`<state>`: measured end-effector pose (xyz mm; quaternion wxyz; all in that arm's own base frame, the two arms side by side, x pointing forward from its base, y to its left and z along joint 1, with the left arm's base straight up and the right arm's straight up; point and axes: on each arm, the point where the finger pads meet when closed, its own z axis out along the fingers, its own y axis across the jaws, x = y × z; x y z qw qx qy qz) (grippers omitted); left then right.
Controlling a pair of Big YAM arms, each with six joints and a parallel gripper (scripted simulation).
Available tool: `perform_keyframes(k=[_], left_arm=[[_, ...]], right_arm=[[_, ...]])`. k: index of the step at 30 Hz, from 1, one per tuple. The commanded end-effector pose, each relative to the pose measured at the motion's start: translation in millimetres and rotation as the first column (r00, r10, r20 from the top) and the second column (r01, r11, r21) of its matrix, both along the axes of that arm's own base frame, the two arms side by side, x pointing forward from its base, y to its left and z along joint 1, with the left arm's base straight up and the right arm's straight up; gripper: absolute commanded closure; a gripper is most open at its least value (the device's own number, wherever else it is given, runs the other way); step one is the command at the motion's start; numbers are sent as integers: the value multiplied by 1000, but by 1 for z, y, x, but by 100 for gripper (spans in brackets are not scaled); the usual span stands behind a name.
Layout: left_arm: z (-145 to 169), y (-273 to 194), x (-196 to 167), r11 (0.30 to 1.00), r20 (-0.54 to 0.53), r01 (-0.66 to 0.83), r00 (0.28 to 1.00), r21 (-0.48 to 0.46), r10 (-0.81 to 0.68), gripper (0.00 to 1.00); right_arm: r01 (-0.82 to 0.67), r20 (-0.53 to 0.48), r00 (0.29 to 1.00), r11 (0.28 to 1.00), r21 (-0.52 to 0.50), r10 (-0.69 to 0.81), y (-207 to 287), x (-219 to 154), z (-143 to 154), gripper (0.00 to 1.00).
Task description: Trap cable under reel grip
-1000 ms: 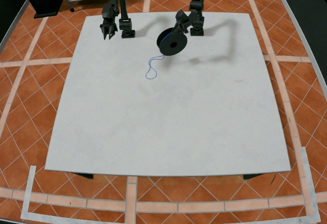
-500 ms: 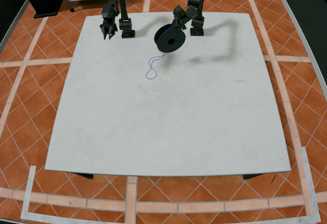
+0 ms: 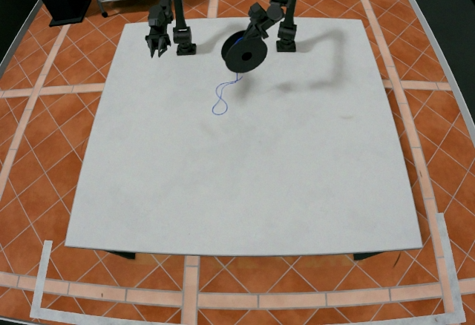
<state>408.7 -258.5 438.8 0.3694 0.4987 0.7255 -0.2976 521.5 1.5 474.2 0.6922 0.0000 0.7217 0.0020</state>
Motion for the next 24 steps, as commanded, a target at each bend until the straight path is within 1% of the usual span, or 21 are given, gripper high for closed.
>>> perform_keyframes(k=[1,2,5,10,18,19,24], left_arm=[[57,-10,1,999,83,9,997,-42,-5,100],[64,-10,-2,999,97,12,995,-49,-7,100],[62,-13,2,999,78,9,997,-40,-6,100],[73,-15,-1,999,92,10,996,-46,-6,100],[76,-17,0,999,86,10,996,-44,-6,100],[82,-17,-3,999,100,12,995,-50,-7,100],[80,-19,-1,999,90,11,996,-46,-6,100]], right_arm=[[11,75,997,1000,-8,-11,-7,-6,31,70],[11,75,997,1000,-8,-11,-7,-6,31,70],[11,75,997,1000,-8,-11,-7,-6,31,70],[11,75,997,1000,-8,-11,-7,-6,31,70],[11,75,997,1000,-8,-11,-7,-6,31,70],[11,75,997,1000,-8,-11,-7,-6,31,70],[11,75,997,1000,-8,-11,-7,-6,31,70]])
